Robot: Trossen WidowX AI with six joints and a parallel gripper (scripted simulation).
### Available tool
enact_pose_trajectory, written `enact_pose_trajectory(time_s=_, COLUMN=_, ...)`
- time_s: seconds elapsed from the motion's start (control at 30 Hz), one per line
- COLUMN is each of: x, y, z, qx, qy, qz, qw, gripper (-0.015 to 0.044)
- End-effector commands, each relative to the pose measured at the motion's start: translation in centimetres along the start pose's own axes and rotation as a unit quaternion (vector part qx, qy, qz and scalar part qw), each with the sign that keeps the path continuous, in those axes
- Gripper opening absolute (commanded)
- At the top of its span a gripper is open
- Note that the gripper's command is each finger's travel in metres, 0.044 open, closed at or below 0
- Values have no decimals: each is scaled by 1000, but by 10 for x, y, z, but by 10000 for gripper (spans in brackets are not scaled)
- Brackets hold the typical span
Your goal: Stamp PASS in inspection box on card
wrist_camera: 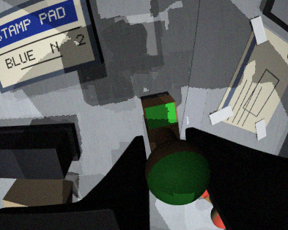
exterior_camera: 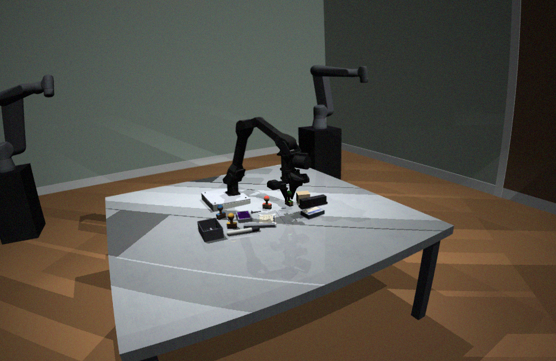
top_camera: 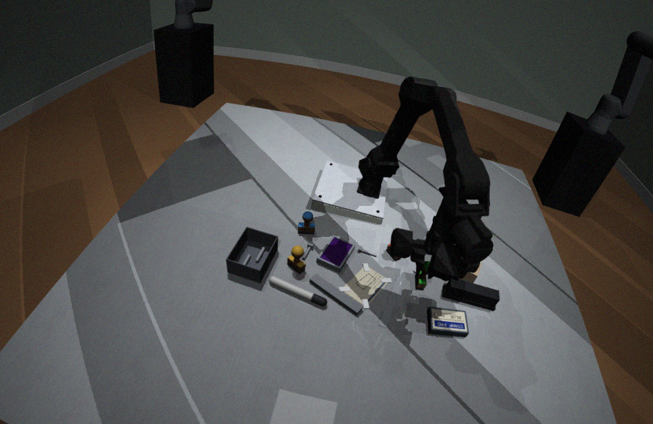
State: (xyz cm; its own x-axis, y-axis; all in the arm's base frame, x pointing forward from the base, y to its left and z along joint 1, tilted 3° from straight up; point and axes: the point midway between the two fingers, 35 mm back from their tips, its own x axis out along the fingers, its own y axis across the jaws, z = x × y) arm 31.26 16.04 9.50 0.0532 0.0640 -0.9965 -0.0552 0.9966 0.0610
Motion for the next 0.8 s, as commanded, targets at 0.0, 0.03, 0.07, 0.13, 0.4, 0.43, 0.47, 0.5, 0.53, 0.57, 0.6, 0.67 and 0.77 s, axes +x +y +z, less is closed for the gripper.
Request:
enact_pose_trajectory(time_s=0.0, x=-3, y=0, z=0, qx=-2, qy=0, qz=2, qw=1000, gripper=0)
enact_pose_trajectory(time_s=0.03, x=-3, y=0, z=0, qx=-2, qy=0, qz=2, qw=1000, gripper=0)
enact_pose_trajectory(time_s=0.07, x=-4, y=0, z=0, qx=-2, qy=0, qz=2, qw=1000, gripper=0)
enact_pose_trajectory(time_s=0.13, x=-5, y=0, z=0, qx=-2, qy=0, qz=2, qw=1000, gripper=0)
enact_pose_trajectory(time_s=0.4, x=-9, y=0, z=0, qx=-2, qy=0, qz=2, qw=1000, gripper=0)
enact_pose_trajectory(time_s=0.43, x=-9, y=0, z=0, qx=-2, qy=0, qz=2, qw=1000, gripper=0)
enact_pose_trajectory(time_s=0.47, x=-10, y=0, z=0, qx=-2, qy=0, qz=2, qw=1000, gripper=0)
enact_pose_trajectory(time_s=0.5, x=-10, y=0, z=0, qx=-2, qy=0, qz=2, qw=1000, gripper=0)
enact_pose_trajectory(time_s=0.53, x=-11, y=0, z=0, qx=-2, qy=0, qz=2, qw=1000, gripper=0)
enact_pose_trajectory(time_s=0.57, x=-11, y=0, z=0, qx=-2, qy=0, qz=2, qw=1000, gripper=0)
enact_pose_trajectory(time_s=0.6, x=-12, y=0, z=0, qx=-2, qy=0, qz=2, qw=1000, gripper=0)
enact_pose_trajectory(time_s=0.67, x=-13, y=0, z=0, qx=-2, qy=0, qz=2, qw=1000, gripper=0)
enact_pose_trajectory(time_s=0.77, x=-14, y=0, z=0, qx=-2, qy=0, qz=2, qw=1000, gripper=0)
